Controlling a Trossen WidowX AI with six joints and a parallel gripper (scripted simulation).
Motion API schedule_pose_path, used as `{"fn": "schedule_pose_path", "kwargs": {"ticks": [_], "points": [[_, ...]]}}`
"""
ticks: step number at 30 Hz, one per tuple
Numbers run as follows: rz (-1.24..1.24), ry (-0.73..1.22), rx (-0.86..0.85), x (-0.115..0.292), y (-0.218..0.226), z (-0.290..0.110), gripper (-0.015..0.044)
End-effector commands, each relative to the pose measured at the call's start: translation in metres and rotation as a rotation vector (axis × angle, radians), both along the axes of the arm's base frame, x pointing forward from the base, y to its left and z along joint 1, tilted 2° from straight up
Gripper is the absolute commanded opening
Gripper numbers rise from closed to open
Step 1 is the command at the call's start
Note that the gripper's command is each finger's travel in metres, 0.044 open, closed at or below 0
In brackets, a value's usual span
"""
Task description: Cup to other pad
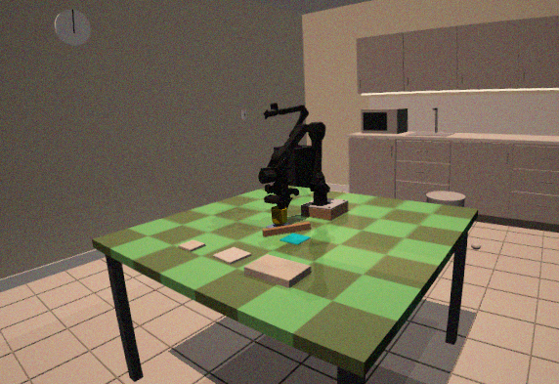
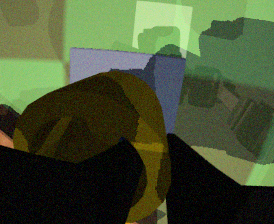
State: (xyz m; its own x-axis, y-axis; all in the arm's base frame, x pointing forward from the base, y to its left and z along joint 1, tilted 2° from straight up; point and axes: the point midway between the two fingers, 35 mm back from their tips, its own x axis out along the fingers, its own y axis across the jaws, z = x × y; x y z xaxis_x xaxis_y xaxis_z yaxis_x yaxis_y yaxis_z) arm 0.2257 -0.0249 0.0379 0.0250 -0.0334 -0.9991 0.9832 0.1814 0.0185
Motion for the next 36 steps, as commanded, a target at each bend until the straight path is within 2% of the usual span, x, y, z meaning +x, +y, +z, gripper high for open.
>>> {"fn": "schedule_pose_path", "kwargs": {"ticks": [1,9,36], "points": [[-0.003,-0.007,-0.003,0.001,0.000,0.016,0.0000],[-0.003,-0.007,-0.005,0.000,0.002,0.040,0.0000],[0.000,-0.008,-0.001,0.004,0.011,0.036,0.0000]]}}
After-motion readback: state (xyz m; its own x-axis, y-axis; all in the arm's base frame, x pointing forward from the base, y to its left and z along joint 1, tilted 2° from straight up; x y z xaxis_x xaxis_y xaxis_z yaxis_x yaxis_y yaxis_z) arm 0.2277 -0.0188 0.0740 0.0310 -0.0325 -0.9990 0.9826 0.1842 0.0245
